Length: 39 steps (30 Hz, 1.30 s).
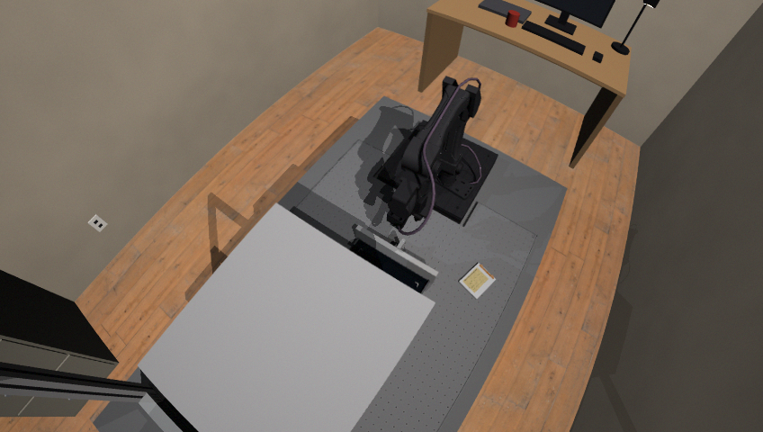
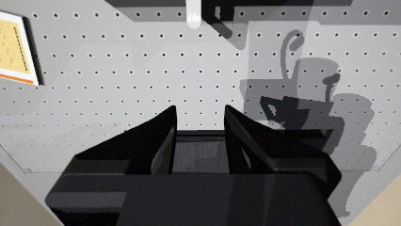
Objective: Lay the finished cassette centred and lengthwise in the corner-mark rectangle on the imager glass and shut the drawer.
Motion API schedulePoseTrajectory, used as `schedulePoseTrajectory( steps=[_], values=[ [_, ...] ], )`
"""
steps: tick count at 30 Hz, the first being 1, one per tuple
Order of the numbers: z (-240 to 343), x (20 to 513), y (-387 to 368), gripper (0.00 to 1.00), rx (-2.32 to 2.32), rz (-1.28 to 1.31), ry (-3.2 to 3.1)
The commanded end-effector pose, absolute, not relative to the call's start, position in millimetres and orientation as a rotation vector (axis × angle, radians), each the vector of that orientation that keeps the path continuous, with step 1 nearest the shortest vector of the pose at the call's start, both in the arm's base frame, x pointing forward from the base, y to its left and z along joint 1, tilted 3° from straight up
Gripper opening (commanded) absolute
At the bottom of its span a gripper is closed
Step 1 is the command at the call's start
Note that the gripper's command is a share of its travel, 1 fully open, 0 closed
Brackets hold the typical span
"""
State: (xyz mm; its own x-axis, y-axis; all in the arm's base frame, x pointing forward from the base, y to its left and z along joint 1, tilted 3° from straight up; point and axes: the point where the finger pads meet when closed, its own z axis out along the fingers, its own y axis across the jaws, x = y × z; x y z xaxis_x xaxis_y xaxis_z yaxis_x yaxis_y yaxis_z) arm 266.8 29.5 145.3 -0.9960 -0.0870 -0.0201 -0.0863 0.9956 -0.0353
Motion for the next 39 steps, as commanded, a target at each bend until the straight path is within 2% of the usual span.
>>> schedulePoseTrajectory(
  steps=[1,31,39],
  values=[
    [163.5,274.1,28.7,0.35,-0.142,-0.053,3.06],
    [163.5,275.1,28.8,0.35,-0.141,-0.053,3.057],
    [105.2,272.7,25.9,0.35,-0.139,-0.058,3.106]
  ],
)
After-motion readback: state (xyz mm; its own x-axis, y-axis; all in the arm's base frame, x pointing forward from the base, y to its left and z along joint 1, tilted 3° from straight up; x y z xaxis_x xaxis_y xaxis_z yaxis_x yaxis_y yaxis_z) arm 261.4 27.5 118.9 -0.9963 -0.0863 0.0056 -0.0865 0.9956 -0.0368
